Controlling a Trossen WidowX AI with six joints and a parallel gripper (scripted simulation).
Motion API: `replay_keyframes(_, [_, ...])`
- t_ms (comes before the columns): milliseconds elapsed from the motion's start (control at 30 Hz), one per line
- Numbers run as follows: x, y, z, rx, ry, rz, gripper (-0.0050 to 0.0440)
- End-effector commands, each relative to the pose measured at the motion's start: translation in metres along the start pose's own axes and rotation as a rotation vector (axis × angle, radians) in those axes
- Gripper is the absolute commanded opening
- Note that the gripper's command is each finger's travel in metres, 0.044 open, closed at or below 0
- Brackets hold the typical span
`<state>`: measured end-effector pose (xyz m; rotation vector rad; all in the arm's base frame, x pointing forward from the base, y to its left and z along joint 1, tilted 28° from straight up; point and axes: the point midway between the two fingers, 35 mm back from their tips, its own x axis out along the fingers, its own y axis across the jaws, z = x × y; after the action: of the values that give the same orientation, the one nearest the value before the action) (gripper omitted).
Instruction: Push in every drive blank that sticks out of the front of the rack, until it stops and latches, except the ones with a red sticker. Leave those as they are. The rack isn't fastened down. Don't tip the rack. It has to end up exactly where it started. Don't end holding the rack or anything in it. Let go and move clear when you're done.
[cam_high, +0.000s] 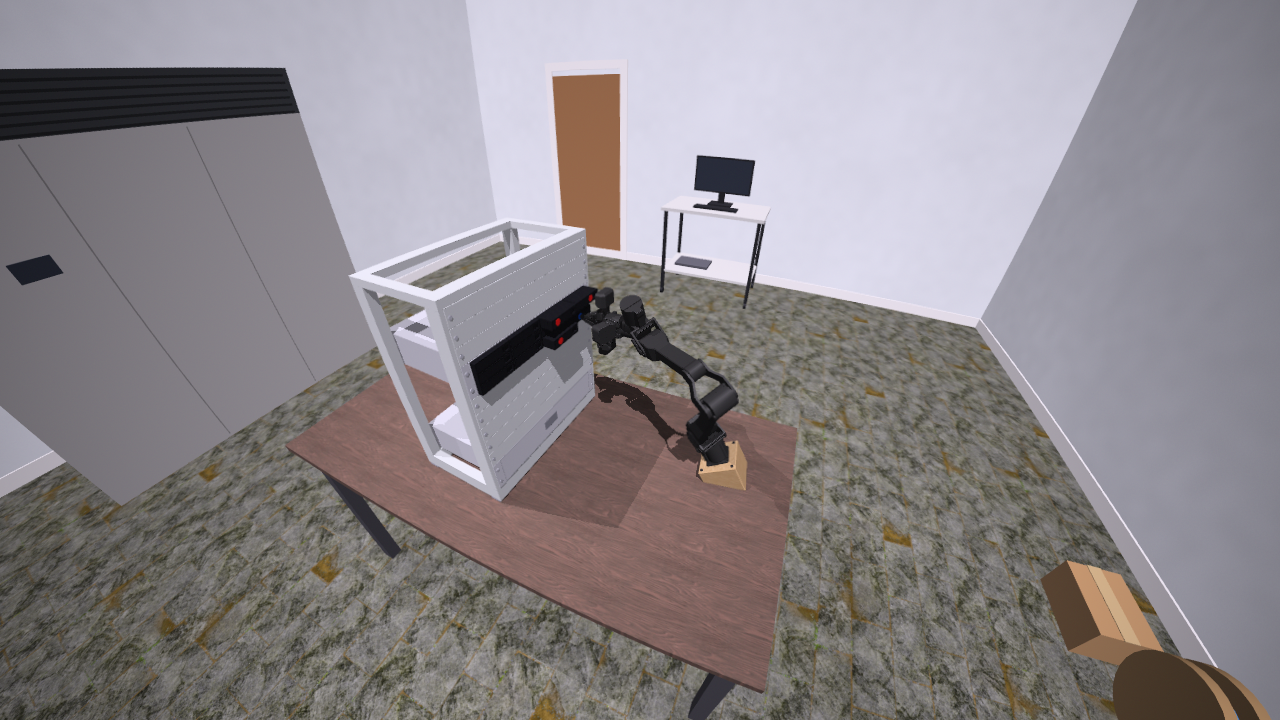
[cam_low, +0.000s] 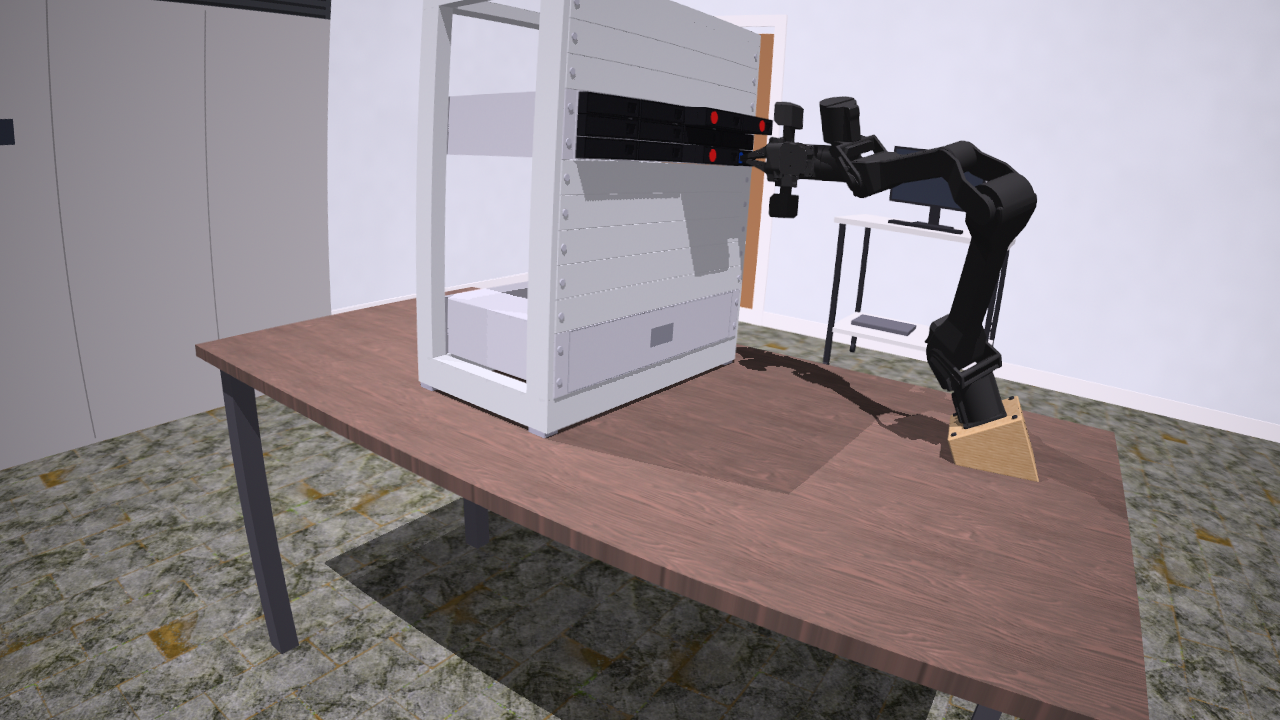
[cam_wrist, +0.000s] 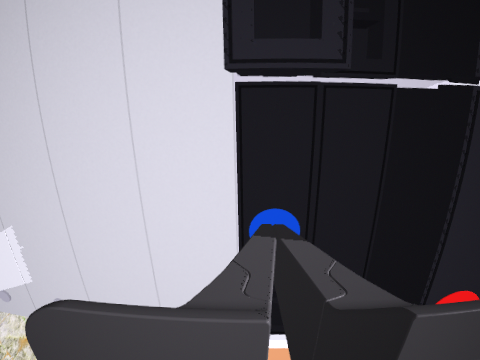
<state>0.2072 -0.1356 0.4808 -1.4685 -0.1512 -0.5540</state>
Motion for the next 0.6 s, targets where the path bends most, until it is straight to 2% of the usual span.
replay_keyframes(0, [-0.0009, -0.0174, 0.0071, -0.028, -0.009, -0.04, 0.0])
replay_keyframes(567, [0.002, -0.0186, 0.0078, -0.028, -0.009, -0.04, 0.0])
